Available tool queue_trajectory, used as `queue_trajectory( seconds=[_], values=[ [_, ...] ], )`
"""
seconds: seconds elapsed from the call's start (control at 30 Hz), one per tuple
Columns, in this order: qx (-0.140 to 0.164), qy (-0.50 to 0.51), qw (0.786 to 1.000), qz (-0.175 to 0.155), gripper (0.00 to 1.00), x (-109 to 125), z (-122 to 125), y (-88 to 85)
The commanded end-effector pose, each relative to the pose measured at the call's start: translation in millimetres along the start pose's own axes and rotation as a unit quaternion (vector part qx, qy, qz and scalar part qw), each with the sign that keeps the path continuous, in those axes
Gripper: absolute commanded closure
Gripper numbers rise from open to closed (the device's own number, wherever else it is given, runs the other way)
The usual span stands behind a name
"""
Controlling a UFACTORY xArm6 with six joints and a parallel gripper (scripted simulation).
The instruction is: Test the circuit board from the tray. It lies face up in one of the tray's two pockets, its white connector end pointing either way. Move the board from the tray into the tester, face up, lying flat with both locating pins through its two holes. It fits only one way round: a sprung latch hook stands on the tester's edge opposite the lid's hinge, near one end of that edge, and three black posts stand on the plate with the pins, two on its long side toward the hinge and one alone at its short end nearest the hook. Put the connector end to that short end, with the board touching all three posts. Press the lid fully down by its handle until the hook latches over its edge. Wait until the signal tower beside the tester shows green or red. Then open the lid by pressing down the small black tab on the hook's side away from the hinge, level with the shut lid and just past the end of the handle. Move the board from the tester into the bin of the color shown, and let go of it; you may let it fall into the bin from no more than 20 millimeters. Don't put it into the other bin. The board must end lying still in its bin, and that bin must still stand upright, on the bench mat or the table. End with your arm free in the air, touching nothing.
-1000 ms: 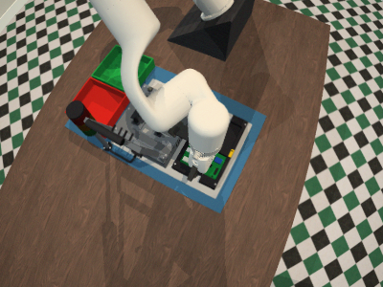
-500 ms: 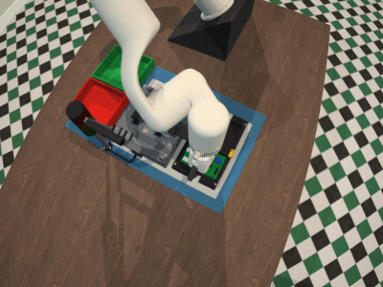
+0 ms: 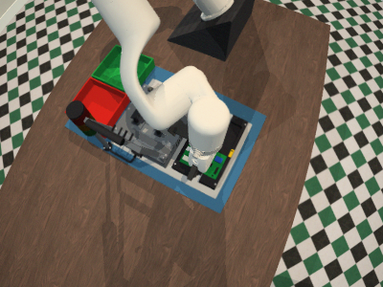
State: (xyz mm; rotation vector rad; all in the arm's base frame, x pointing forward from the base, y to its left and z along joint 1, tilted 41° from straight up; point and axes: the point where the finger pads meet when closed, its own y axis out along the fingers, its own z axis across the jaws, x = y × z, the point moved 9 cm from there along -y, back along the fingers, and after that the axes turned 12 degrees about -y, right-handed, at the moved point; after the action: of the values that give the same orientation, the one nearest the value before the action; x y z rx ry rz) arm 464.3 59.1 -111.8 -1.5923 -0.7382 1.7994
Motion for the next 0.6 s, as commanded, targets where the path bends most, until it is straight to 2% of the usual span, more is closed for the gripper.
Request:
queue_trajectory(
  seconds=[0.0,0.33,0.57],
  values=[
    [-0.002,0.001,1.000,-0.001,0.21,0.0,-1.3,-4.8],
    [-0.002,0.001,1.000,-0.001,0.21,0.0,-1.2,-18.9],
    [-0.002,0.001,1.000,-0.001,0.21,0.0,-1.2,-22.4]
  ],
)
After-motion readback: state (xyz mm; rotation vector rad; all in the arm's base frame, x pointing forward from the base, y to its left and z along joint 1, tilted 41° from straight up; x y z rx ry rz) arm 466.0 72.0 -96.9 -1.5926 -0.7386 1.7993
